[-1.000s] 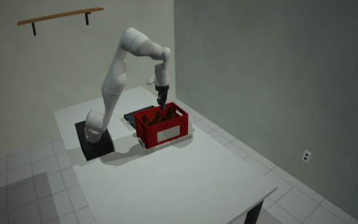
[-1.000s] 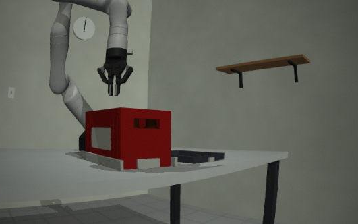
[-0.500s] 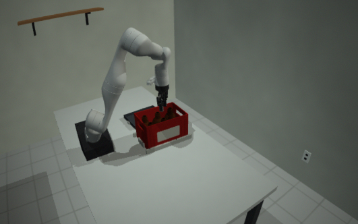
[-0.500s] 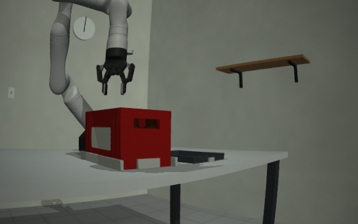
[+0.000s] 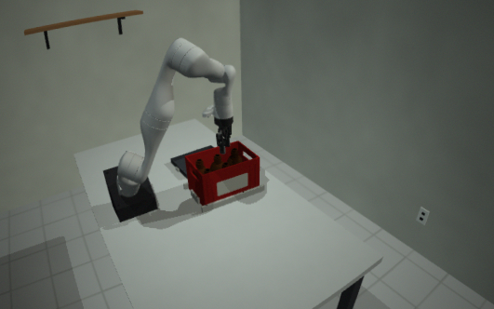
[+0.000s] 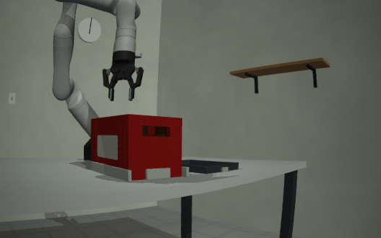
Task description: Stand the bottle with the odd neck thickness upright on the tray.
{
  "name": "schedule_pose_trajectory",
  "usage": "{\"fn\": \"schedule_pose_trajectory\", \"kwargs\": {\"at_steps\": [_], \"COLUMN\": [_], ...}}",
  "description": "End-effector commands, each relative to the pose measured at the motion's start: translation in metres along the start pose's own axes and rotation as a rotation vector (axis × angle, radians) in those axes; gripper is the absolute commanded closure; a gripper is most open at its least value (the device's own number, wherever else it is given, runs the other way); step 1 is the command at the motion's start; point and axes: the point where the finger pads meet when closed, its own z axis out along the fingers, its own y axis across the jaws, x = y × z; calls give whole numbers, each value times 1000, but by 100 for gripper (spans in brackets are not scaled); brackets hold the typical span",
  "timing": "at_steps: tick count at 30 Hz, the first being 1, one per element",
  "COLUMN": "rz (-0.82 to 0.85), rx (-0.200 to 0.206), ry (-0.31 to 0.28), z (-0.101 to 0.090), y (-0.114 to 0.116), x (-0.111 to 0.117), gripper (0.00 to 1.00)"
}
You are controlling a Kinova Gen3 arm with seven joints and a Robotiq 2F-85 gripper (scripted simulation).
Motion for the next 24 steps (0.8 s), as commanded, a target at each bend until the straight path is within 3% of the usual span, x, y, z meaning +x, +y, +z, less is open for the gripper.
{"fn": "schedule_pose_trajectory", "kwargs": {"at_steps": [1,24], "rz": [0,0], "rx": [-2,-2], "ry": [-1,-1], "z": [-1,11], "y": [0,0], "x": [0,0], "gripper": [36,36]}}
